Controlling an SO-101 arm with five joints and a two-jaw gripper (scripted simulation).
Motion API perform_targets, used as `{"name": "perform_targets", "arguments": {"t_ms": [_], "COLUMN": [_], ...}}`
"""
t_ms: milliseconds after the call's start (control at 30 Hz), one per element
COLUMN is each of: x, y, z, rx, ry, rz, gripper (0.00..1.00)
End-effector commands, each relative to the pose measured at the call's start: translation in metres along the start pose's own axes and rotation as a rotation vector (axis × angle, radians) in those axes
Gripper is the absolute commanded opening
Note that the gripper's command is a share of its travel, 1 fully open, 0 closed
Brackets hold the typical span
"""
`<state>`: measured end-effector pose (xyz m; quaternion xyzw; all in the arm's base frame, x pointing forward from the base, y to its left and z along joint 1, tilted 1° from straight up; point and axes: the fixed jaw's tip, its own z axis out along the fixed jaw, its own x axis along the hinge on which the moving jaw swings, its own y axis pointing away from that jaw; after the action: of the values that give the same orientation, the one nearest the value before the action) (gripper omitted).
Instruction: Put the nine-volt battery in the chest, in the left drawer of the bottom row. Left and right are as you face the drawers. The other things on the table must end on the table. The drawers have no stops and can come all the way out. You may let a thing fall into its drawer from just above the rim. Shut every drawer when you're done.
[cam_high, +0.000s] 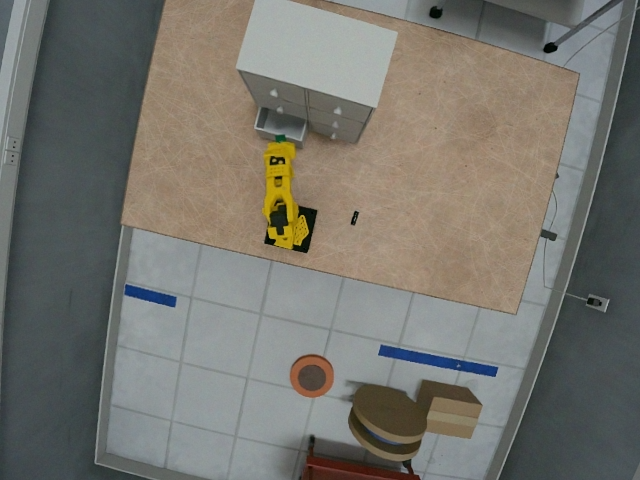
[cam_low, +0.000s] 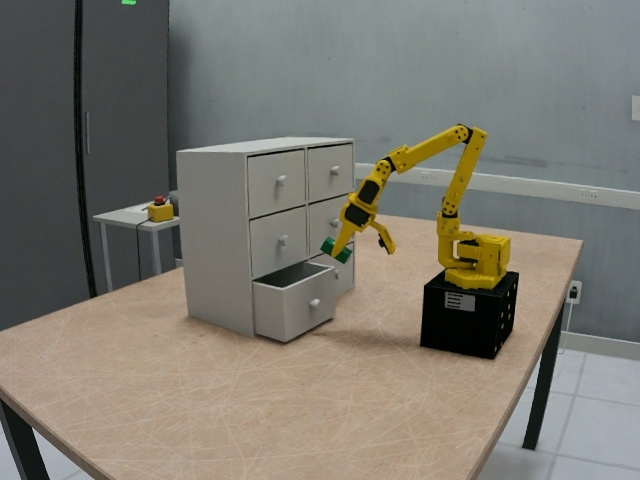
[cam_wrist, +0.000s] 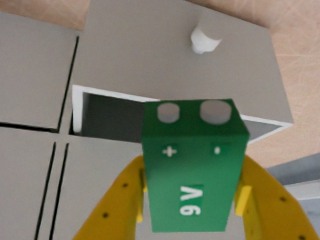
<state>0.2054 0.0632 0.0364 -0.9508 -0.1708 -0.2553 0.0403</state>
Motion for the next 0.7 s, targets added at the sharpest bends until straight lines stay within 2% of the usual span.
{"name": "perform_targets", "arguments": {"t_ms": [0, 533, 667], "x": [0.004, -0.002, 0.018], "y": [0.000, 0.000, -0.001], "z": [-0.001, -0.001, 0.008], "rx": [0.002, 0.001, 0.002], "ry": [0.009, 0.009, 0.009], "rz": [-0.001, -0.001, -0.001], "gripper": [0.00, 0.00, 0.00]}}
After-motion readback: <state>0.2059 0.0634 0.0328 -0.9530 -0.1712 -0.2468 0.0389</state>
